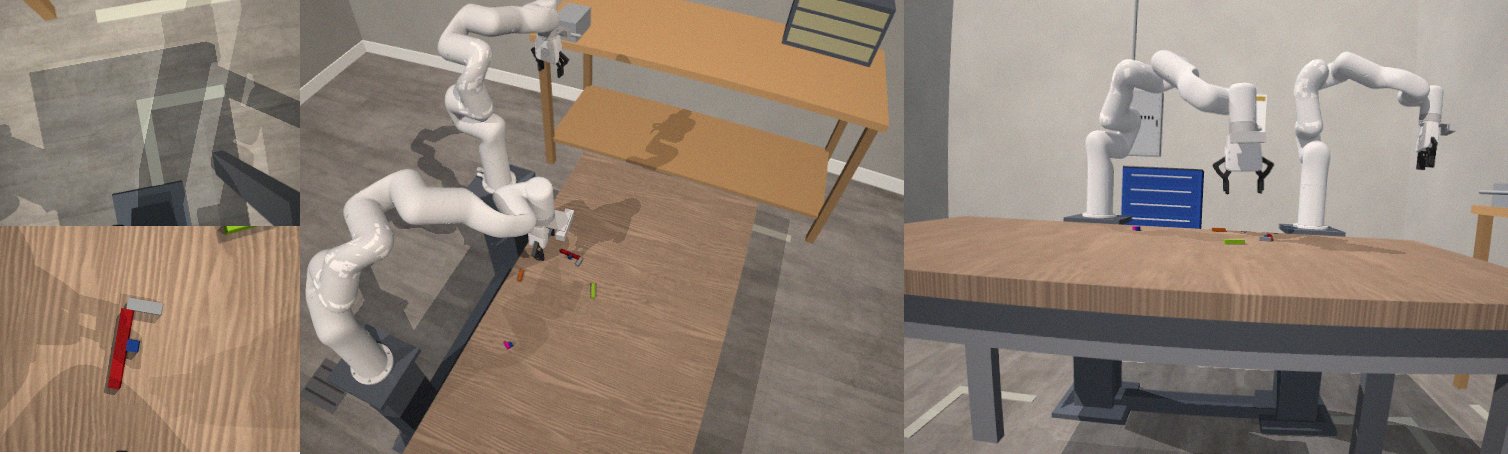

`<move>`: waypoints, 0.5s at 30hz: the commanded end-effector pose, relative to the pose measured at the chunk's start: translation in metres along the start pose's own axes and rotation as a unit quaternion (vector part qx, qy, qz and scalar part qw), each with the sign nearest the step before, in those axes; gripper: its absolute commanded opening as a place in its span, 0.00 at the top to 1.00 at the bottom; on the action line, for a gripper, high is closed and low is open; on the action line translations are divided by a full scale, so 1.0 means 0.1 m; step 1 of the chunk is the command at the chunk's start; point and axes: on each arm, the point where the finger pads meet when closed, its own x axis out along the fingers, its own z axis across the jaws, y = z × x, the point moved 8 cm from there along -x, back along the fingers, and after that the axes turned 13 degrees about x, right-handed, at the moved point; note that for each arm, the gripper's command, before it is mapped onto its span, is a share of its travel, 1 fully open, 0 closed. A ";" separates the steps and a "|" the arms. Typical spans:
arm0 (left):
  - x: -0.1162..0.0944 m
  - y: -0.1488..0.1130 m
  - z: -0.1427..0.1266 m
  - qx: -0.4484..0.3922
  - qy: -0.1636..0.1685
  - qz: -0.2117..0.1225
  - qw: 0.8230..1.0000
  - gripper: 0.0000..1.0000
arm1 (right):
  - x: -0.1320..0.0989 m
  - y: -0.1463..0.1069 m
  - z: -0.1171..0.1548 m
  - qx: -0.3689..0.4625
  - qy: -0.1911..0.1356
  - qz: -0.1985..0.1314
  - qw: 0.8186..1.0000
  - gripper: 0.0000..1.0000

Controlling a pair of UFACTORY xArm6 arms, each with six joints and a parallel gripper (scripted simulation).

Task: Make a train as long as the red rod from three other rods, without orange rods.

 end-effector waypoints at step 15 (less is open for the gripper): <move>-0.01 -0.15 -0.32 -0.090 0.023 0.017 0.996 0.00 | 0.04 -0.16 -0.01 0.051 -0.026 0.031 0.998 0.00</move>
